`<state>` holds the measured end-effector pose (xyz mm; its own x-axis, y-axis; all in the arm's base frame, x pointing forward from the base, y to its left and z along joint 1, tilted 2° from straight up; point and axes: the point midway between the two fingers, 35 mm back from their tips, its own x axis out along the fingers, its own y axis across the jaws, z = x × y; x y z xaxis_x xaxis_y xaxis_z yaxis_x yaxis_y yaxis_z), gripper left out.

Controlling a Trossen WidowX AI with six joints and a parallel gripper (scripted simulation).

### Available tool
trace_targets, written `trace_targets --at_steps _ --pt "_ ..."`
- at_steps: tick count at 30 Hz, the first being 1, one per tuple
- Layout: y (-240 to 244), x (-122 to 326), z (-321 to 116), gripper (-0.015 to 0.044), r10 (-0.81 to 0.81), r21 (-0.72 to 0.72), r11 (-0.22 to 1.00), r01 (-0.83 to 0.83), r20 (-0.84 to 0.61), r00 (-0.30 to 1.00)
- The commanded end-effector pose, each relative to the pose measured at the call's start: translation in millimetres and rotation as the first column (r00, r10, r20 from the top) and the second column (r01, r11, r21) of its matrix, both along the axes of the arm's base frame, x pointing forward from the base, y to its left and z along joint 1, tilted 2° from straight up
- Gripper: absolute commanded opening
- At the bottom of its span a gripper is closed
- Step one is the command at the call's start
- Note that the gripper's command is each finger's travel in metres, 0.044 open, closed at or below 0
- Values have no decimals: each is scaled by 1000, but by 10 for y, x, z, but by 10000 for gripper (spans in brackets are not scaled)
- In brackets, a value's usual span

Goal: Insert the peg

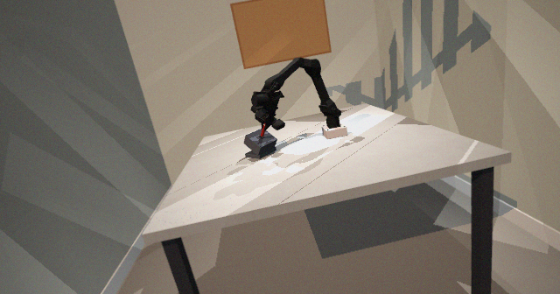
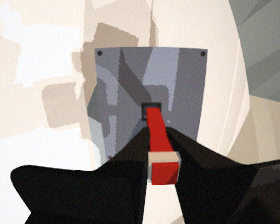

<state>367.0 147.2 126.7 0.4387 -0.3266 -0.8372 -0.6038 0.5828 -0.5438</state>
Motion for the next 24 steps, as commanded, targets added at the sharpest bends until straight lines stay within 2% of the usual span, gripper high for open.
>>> trace_targets --at_steps 1,24 --pt "-8 3 -6 0 0 1 1000 0 2 1000" --pt "-52 11 -69 0 0 1 1000 0 2 1000"
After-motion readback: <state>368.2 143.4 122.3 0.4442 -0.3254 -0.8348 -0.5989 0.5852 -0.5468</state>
